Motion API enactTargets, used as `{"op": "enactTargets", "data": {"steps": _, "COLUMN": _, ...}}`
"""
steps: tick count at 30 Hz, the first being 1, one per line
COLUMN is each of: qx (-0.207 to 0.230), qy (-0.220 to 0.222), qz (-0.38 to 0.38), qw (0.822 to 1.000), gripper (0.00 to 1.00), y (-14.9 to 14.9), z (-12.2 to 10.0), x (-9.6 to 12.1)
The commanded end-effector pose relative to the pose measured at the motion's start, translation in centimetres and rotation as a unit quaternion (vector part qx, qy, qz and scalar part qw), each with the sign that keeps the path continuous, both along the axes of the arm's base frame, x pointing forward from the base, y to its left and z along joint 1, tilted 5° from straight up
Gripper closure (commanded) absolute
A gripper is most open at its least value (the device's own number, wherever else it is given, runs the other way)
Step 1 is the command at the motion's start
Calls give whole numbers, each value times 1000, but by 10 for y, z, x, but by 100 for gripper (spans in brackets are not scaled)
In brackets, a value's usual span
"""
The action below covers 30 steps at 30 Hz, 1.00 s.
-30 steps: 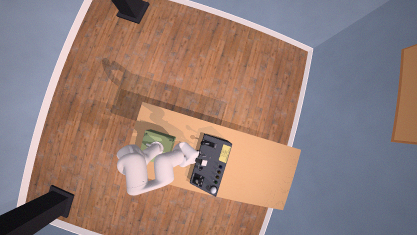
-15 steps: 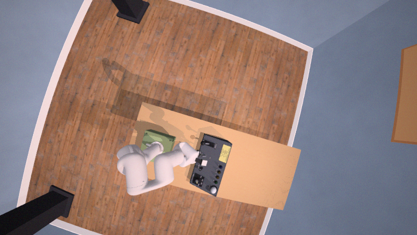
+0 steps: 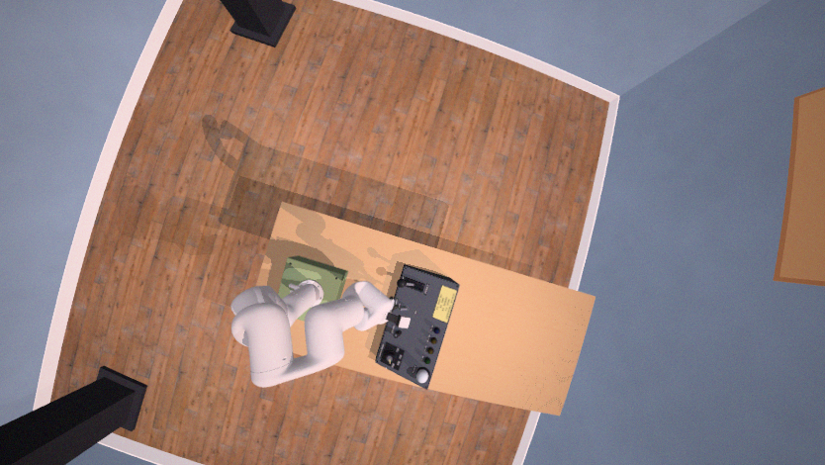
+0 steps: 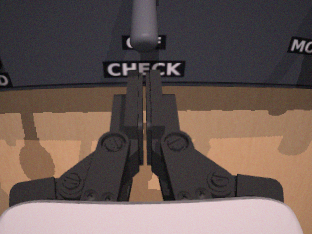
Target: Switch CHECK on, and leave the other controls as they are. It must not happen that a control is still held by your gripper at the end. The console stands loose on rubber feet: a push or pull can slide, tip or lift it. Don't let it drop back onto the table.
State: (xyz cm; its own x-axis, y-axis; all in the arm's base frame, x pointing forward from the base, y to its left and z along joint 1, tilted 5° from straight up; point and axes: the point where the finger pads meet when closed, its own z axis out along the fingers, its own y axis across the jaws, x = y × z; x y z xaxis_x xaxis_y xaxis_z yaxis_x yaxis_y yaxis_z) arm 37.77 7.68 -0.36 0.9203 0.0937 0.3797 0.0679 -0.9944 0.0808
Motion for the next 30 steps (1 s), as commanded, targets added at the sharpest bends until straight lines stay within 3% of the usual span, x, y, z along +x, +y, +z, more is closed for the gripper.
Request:
{"op": "enactTargets", "data": {"steps": 1, "qx": 1, "qy": -1, "qz": 0, "qw": 1000, "gripper": 100, "y": 0, "z": 1, "x": 1}}
{"op": "enactTargets", "data": {"steps": 30, "qx": 1, "qy": -1, "qz": 0, "qw": 1000, "gripper": 100, "y": 1, "z": 3, "x": 7}}
